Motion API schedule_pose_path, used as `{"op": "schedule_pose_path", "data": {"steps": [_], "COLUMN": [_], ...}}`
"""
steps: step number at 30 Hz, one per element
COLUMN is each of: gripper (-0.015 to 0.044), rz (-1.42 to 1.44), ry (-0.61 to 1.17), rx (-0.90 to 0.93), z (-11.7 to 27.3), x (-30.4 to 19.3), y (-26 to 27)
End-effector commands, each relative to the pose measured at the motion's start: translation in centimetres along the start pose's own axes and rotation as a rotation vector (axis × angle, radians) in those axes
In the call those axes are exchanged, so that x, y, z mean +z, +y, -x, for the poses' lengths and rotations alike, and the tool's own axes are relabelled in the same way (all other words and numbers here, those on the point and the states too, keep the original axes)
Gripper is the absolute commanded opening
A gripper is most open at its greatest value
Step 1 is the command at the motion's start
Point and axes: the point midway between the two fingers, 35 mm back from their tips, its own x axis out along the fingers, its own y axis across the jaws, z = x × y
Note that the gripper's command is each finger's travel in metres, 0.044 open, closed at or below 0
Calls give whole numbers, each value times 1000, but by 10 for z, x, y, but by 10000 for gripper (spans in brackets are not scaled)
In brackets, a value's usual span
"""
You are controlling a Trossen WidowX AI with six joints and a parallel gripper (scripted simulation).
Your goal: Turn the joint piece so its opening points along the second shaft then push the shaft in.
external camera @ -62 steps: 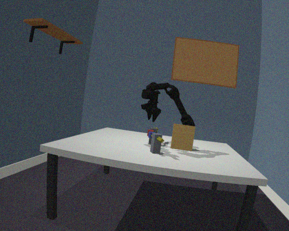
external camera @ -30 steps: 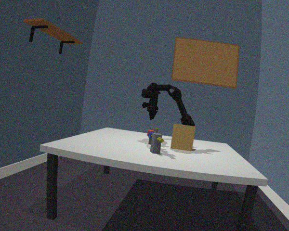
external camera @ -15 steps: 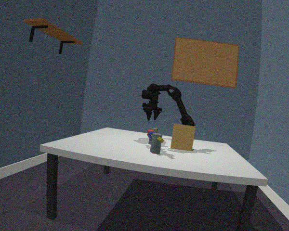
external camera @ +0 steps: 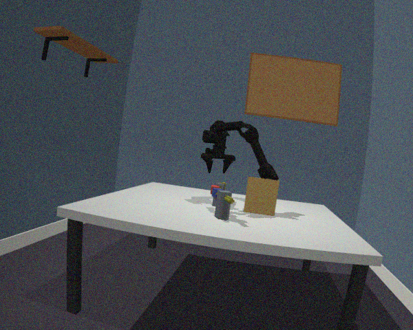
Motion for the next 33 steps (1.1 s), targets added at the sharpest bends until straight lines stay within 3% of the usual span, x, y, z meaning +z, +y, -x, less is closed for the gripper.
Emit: {"op": "schedule_pose_path", "data": {"steps": [1,17,22,33], "gripper": [440,440,440,440], "rz": [-96,-549,-567,-568], "ry": [-11,-45,-47,-47], "rx": [-3,-9,-9,-9], "z": [-2,-9,-10,-65], "x": [0,-1,-1,-3], "y": [0,1,1,6]}}
